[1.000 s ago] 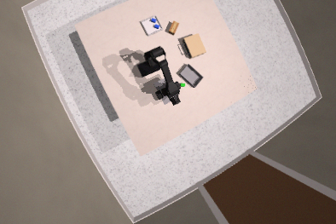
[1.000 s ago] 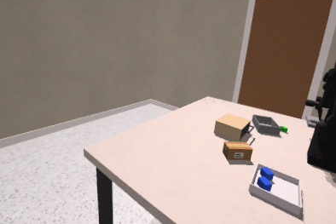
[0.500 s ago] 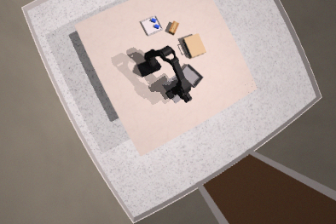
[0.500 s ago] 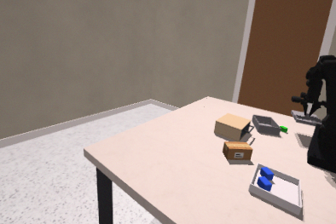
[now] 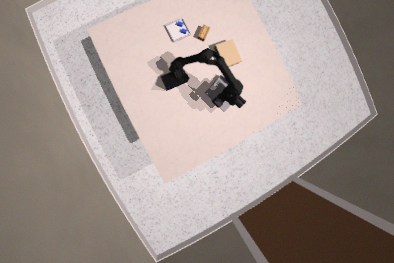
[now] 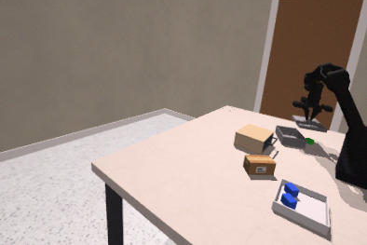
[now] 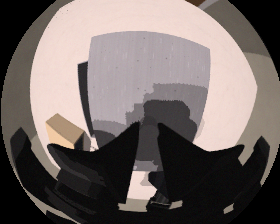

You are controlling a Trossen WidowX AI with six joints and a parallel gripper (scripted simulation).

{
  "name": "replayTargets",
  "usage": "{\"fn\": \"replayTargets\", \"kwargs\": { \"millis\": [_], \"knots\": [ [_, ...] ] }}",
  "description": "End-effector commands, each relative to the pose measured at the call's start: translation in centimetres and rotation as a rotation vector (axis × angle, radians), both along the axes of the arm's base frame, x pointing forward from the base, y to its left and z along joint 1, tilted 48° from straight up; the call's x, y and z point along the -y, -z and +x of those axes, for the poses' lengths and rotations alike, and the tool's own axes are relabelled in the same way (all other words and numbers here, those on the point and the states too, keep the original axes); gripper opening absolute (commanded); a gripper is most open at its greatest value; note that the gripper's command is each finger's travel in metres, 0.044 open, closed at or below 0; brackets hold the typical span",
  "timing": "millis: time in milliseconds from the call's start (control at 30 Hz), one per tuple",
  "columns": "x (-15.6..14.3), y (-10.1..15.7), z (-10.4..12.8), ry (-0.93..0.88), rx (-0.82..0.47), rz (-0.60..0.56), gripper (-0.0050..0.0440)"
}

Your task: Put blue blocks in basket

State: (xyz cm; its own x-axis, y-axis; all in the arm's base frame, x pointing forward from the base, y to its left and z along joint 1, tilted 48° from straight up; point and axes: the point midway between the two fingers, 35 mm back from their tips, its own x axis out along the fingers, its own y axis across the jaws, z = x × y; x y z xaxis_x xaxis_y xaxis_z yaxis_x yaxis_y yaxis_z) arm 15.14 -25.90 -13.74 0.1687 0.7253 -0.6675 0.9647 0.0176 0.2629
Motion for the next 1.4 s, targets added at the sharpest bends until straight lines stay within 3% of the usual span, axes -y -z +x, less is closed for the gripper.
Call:
{"fn": "replayTargets", "kwargs": {
  "millis": [0,167,533,733,1367],
  "knots": [
    [0.2,-0.8,3.3,-0.011,0.016,-0.009,0.0000],
    [-0.3,-2.4,7.5,-0.048,0.057,-0.019,0.0000],
    [-0.3,-2.4,7.5,-0.048,0.057,-0.019,0.0000],
    [-3.0,0.1,8.2,-0.048,0.057,-0.019,0.0000],
    [-4.2,1.1,8.3,-0.040,0.048,-0.017,0.0000]
  ]
}}
